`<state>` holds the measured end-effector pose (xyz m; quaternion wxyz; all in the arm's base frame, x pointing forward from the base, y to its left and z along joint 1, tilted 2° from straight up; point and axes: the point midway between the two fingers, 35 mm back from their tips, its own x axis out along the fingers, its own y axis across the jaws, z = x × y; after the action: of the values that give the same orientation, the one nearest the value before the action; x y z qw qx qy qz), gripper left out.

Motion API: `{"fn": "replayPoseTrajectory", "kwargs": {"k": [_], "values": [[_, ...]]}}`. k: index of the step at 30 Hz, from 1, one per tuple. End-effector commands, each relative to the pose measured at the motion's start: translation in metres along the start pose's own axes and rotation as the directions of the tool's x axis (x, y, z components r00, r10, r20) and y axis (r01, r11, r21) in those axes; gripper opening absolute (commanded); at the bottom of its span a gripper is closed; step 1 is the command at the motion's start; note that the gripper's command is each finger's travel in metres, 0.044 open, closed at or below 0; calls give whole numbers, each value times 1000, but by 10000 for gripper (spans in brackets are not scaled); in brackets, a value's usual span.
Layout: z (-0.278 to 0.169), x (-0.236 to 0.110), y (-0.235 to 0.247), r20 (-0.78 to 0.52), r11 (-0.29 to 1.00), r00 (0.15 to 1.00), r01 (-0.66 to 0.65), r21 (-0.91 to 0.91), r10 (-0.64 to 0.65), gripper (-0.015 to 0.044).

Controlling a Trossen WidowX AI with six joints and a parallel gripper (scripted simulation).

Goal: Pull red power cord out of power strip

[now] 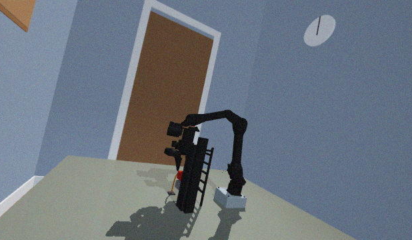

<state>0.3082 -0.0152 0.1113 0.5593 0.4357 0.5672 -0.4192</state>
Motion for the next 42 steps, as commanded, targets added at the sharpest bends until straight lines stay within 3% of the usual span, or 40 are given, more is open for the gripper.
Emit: {"fn": "replayPoseTrajectory", "kwargs": {"k": [1, 16, 20, 28, 42], "values": [[-6, 1, -1, -6, 1000, 1000, 1, 3, -1, 160], [-6, 13, -1, -6, 1000, 1000, 1, 3, -1, 160], [-6, 11, -1, -1, 1000, 1000, -1, 0, 1, 55], [-6, 11, -1, -1, 1000, 1000, -1, 0, 1, 2], [12, 10, 1, 0, 1000, 1000, 0, 0, 0, 0]]}}
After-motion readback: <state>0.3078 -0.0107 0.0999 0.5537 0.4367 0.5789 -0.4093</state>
